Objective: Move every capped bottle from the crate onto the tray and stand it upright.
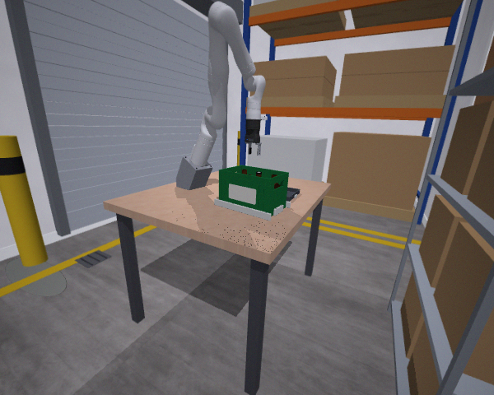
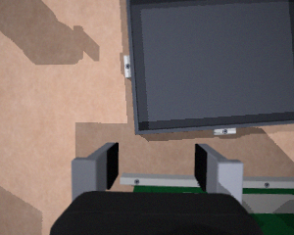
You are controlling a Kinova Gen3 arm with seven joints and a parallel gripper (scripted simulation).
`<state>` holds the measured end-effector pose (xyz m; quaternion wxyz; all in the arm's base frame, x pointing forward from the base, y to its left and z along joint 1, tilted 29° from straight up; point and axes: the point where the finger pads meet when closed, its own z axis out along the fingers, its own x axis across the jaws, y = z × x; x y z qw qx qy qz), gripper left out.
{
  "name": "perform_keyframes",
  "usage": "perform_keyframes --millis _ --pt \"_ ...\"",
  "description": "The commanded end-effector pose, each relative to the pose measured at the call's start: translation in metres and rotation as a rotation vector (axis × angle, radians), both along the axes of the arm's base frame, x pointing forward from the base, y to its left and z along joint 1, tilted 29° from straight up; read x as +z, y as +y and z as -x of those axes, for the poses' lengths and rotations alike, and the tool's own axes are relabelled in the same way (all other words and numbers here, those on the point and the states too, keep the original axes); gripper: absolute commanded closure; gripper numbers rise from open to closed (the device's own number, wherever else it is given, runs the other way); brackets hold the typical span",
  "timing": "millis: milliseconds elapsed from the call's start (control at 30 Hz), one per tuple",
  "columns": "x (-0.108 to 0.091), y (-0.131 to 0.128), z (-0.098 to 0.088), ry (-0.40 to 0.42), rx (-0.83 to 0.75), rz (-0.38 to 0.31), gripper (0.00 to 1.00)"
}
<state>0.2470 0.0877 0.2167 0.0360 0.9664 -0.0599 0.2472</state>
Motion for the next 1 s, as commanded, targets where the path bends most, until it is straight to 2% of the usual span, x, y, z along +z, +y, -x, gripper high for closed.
perform_keyframes --millis 0,700,967 --pt "0.003 -0.007 -0.006 -0.001 -0.013 -0.011 0.0" --pt "0.017 -0.051 -0.046 -0.001 -0.014 -0.012 0.0" --pt "0.022 -0.067 -0.054 0.0 -0.012 -0.007 0.0"
